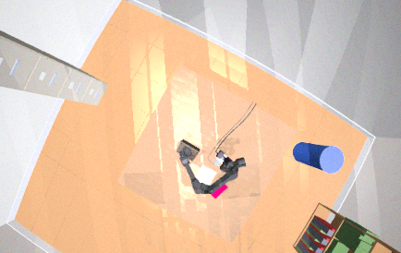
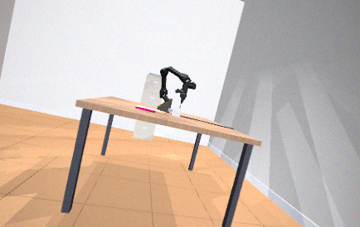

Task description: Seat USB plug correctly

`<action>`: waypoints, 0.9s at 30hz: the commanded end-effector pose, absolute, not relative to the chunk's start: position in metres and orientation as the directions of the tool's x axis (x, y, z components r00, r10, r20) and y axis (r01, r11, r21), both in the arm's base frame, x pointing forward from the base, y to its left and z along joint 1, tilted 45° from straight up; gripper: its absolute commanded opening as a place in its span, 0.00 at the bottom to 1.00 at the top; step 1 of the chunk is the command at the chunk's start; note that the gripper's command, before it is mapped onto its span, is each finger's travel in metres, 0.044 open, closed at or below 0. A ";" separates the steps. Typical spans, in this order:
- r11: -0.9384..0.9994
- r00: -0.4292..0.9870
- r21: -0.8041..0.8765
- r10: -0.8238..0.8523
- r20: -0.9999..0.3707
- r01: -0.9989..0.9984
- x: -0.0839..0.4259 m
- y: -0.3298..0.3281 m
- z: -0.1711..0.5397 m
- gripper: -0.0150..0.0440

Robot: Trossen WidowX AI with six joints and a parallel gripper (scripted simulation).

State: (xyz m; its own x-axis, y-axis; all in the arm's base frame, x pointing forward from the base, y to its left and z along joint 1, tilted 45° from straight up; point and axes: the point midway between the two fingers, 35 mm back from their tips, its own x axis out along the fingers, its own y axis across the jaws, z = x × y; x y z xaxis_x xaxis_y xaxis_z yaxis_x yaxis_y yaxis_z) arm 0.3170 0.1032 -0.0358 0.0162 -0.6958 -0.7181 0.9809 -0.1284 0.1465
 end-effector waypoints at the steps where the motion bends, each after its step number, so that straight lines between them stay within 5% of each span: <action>1: -0.125 0.013 0.140 -0.700 -0.714 0.982 0.316 0.099 -0.039 1.00; 16: -0.125 0.013 0.141 -0.701 -0.713 0.982 0.316 0.091 -0.047 1.00; 27: -0.130 0.014 0.145 -0.697 -0.717 0.981 0.317 0.093 -0.046 0.51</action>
